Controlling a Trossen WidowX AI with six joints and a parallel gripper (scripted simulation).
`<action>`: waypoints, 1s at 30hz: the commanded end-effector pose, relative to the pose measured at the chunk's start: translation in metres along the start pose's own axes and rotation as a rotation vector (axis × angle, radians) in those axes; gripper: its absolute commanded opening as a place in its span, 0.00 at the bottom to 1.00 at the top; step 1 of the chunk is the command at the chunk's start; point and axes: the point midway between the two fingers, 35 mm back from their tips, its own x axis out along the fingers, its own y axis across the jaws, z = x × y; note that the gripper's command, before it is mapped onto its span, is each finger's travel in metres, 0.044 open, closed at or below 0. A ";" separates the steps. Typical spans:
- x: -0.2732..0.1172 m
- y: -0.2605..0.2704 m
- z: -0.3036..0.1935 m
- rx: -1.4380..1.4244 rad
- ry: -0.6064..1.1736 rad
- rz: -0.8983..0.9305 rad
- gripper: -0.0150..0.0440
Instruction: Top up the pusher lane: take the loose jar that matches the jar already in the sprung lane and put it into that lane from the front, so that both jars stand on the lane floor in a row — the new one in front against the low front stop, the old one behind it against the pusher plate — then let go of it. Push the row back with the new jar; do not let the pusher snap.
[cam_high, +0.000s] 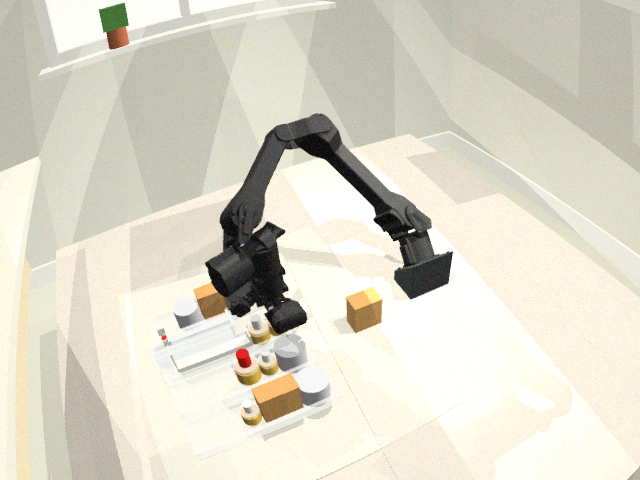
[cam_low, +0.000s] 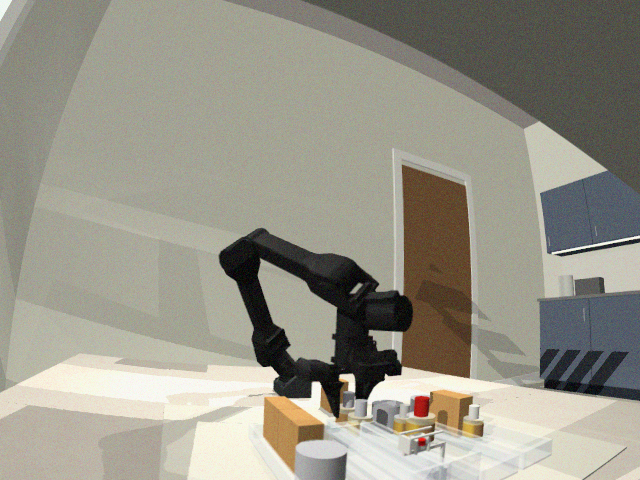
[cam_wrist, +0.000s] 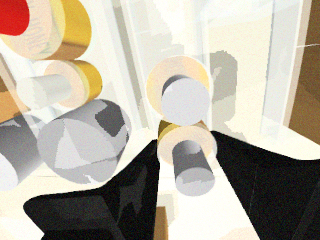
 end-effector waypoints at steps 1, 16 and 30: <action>0.001 -0.001 0.004 0.004 -0.015 -0.006 0.25; 0.006 -0.001 0.003 0.004 -0.015 -0.007 0.25; 0.006 -0.001 0.001 0.004 -0.015 -0.007 0.25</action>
